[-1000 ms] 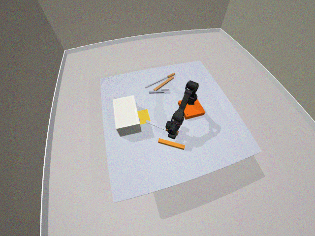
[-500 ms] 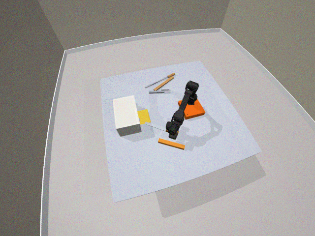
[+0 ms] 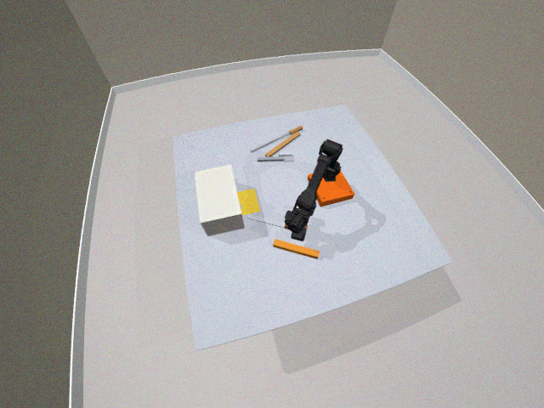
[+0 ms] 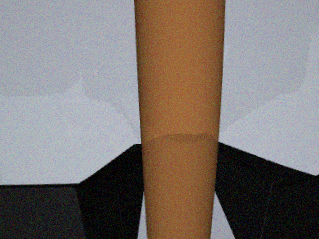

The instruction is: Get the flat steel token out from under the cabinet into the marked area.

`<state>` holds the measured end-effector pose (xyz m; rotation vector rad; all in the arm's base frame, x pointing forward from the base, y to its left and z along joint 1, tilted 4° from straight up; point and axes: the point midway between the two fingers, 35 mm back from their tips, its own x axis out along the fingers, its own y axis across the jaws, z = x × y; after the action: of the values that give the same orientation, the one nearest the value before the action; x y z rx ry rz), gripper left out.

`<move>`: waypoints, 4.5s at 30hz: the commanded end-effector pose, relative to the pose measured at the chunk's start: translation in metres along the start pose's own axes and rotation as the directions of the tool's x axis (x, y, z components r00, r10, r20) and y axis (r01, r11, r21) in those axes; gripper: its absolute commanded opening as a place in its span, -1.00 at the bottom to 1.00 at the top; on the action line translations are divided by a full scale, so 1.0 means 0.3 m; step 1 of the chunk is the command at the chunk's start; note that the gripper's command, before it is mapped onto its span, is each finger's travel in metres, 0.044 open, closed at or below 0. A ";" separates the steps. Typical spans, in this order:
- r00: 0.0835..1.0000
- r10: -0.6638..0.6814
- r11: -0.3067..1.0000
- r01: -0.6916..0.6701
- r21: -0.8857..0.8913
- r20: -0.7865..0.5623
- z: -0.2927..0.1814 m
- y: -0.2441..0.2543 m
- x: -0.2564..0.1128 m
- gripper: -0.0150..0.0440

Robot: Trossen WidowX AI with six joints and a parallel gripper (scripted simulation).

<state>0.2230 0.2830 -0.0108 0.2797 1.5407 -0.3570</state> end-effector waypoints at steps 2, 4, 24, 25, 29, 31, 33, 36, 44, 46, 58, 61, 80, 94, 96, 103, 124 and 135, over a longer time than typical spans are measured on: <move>1.000 0.003 1.000 -0.003 -0.004 0.000 0.004 0.003 -0.003 -0.31; 1.000 0.001 1.000 -0.001 -0.001 -0.001 0.003 0.000 0.000 -0.14; 1.000 0.010 1.000 -0.010 0.000 -0.001 0.005 0.004 -0.001 0.42; 1.000 0.010 1.000 -0.010 0.000 -0.001 0.005 0.004 -0.001 0.42; 1.000 0.010 1.000 -0.010 0.000 -0.001 0.001 0.002 0.004 0.42; 1.000 0.010 1.000 -0.010 0.001 -0.001 -0.003 0.000 0.009 0.42; 1.000 0.010 1.000 -0.010 0.001 -0.001 -0.006 -0.001 0.012 0.42; 1.000 0.015 1.000 -0.015 -0.002 0.003 0.000 0.007 0.002 0.33; 1.000 0.015 1.000 -0.015 -0.002 0.003 0.000 0.007 0.002 -0.05; 1.000 0.015 1.000 -0.015 -0.002 0.003 0.000 0.007 0.002 -0.09; 1.000 0.015 1.000 -0.015 -0.005 0.003 0.008 0.007 0.002 -0.49; 1.000 0.014 1.000 -0.013 -0.009 0.002 0.023 0.007 0.002 -0.49; 1.000 0.010 1.000 -0.010 -0.021 0.003 0.139 0.005 0.003 -0.49; 1.000 0.010 1.000 -0.010 -0.022 0.005 0.230 0.006 0.001 -0.49; 1.000 0.010 1.000 -0.010 -0.022 0.006 0.243 0.006 0.001 -0.49; 1.000 0.010 1.000 -0.010 -0.022 0.007 0.287 0.008 0.000 -0.49; 1.000 0.010 1.000 -0.010 -0.022 0.010 0.398 0.012 -0.002 -0.49; 1.000 0.010 1.000 -0.010 -0.022 0.011 0.430 0.011 -0.002 -0.49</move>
<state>0.3390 0.2365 -0.0085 0.2648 1.5324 -0.3341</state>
